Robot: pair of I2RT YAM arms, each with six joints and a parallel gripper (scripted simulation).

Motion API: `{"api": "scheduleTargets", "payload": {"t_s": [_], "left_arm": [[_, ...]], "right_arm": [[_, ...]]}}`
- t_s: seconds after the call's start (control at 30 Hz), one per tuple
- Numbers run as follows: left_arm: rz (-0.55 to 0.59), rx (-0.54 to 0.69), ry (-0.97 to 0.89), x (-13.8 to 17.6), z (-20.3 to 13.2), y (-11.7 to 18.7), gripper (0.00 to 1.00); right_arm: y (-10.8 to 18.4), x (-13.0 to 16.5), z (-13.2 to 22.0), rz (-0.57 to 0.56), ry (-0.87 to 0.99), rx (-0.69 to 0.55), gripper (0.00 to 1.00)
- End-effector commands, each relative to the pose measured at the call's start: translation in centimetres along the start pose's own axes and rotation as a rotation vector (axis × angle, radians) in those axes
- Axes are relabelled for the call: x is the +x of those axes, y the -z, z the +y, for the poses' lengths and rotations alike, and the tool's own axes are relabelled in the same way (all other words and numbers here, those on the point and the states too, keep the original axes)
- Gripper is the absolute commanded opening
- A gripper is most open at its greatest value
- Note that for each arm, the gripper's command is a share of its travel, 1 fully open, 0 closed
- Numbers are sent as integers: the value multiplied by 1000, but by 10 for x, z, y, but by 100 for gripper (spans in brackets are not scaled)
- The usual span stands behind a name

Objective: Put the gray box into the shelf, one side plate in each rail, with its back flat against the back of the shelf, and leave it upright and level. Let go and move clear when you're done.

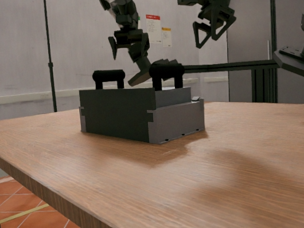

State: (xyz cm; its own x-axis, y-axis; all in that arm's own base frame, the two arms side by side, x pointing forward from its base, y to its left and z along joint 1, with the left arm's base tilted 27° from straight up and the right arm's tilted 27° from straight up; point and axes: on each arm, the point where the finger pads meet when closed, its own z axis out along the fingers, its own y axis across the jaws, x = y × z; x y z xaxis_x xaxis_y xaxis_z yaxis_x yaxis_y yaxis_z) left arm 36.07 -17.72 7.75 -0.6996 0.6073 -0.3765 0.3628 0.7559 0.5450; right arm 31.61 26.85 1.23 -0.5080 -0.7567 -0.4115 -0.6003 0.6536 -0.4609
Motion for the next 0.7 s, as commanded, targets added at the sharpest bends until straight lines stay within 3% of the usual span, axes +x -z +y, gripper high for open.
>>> {"api": "scheduleTargets", "payload": {"t_s": [0.0,0.17,0.4,0.67], "left_arm": [[-27,20,-19,0,-6,10,100],[-5,14,-15,1,-3,2,100],[-61,15,6,-4,10,2,100],[-184,-4,74,30,85,3,100]], "right_arm": [[8,-9,-3,-47,-10,-12,100],[8,-9,-3,-47,-10,-12,100],[4,-8,2,-30,4,-16,100],[4,-8,2,-30,4,-16,100]]}}
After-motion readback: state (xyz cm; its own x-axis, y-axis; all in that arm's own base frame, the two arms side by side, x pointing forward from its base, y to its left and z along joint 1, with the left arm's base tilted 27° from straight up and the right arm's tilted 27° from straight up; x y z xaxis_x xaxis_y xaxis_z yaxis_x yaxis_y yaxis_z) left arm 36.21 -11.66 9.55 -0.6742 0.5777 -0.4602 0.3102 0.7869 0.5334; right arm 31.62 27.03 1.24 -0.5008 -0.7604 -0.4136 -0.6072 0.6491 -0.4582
